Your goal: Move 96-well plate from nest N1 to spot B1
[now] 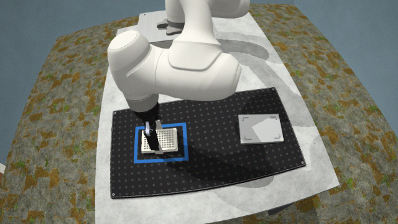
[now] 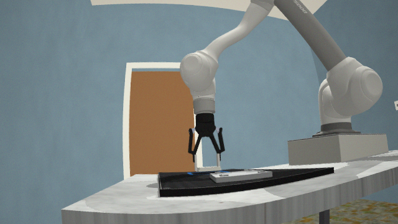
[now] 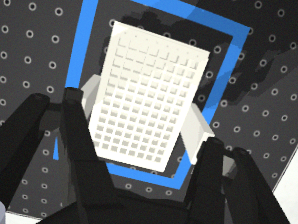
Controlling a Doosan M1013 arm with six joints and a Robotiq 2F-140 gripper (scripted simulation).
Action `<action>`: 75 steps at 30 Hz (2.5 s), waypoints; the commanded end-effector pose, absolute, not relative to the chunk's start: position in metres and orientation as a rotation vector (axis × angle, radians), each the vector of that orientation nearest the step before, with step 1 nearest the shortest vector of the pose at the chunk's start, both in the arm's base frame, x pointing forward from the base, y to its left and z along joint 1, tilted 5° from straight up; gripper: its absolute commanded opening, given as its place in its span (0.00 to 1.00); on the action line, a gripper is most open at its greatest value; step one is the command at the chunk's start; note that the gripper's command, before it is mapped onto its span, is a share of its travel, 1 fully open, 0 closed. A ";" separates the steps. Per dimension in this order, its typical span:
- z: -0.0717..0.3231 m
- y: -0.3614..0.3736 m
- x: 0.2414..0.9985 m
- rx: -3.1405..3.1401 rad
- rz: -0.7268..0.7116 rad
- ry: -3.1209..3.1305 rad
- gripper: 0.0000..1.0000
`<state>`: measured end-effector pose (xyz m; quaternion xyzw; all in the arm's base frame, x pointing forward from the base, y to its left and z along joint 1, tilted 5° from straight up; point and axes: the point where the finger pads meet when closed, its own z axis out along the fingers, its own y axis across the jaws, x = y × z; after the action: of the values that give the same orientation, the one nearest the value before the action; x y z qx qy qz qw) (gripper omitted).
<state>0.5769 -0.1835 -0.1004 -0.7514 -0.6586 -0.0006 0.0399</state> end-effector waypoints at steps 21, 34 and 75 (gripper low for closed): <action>-0.104 -0.183 0.577 -2.302 -0.002 -2.018 0.00; -0.105 -0.183 0.577 -2.302 -0.002 -2.018 0.00; -0.110 -0.183 0.576 -2.302 -0.002 -2.018 1.00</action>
<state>0.5764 -0.1829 -0.1097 -0.7514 -0.6586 -0.0006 0.0399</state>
